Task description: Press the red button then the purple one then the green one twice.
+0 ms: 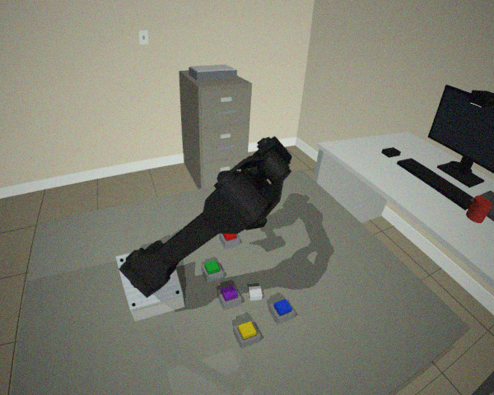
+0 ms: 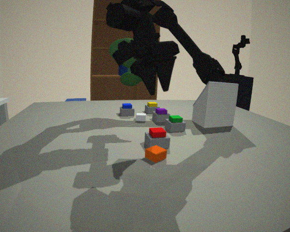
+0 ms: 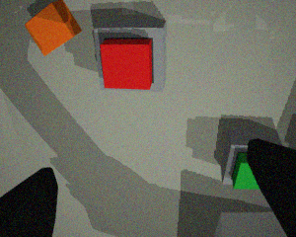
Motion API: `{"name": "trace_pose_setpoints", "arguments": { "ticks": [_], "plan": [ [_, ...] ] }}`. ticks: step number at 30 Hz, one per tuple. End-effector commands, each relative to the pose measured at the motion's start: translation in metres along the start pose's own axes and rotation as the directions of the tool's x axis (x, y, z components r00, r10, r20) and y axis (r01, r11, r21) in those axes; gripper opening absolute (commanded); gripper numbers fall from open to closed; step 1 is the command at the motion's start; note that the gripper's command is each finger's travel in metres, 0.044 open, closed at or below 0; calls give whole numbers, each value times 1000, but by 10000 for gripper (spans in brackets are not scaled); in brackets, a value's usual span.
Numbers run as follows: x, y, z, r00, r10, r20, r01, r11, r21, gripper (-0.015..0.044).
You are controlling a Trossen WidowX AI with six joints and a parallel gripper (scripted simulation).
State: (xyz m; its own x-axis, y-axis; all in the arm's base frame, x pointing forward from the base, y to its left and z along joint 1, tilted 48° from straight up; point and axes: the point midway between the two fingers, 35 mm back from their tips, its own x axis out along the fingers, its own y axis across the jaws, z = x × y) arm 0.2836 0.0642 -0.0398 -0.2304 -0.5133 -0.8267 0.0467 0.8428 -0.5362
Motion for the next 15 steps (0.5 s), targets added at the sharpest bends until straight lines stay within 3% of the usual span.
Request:
{"name": "trace_pose_setpoints", "arguments": {
  "ticks": [1,9,15],
  "plan": [
    [1,38,3,950,-252,183,237,966,99,400],
    [1,38,3,950,-252,183,237,966,99,400],
    [60,22,14,950,-254,184,239,966,100,242]
  ]
}}
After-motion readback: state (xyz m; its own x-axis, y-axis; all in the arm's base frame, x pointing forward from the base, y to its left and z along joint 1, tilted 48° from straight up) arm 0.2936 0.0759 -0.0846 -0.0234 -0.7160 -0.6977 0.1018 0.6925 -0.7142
